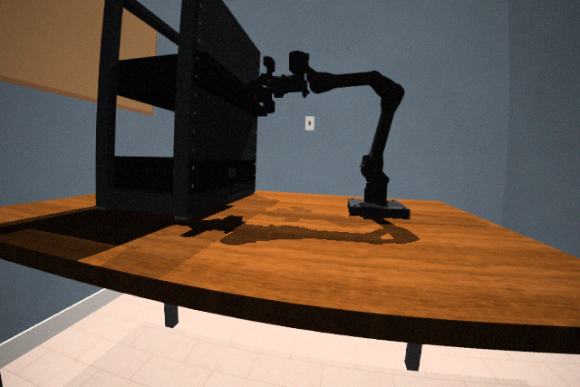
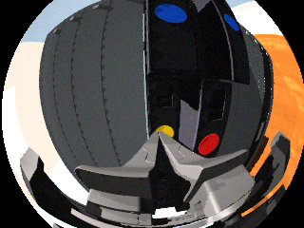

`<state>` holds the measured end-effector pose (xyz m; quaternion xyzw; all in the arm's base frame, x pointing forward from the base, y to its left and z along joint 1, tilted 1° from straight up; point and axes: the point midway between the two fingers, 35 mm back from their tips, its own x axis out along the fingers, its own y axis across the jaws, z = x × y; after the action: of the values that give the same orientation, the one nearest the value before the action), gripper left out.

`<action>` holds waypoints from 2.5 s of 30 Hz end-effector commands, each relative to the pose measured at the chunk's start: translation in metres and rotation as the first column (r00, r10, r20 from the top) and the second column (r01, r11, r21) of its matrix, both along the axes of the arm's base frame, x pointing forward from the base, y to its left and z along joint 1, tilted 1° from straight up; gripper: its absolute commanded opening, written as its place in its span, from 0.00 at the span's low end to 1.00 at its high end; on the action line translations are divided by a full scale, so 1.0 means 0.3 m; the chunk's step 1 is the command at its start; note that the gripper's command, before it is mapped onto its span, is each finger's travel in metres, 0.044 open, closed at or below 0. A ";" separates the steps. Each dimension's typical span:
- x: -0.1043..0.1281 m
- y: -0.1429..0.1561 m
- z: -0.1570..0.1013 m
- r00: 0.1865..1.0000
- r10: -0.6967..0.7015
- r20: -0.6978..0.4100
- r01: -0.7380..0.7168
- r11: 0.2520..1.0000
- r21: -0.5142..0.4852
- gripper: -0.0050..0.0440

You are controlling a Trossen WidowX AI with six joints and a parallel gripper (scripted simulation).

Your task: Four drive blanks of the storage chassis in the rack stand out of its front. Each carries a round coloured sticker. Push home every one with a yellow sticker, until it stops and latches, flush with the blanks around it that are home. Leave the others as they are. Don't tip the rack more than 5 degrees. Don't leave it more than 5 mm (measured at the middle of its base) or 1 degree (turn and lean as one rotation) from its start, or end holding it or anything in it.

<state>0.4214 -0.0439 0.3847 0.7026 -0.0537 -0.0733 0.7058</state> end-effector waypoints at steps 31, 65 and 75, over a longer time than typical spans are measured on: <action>-0.273 0.047 0.026 0.999 0.001 0.037 -0.001 1.000 -0.001 0.10; -0.611 0.110 -0.007 0.999 0.001 0.037 -0.001 1.000 -0.001 0.10; -0.726 0.131 -0.019 0.999 0.001 0.037 -0.001 1.000 -0.001 0.10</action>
<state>0.2152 -0.0078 0.3809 0.7047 -0.0653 -0.0568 0.7042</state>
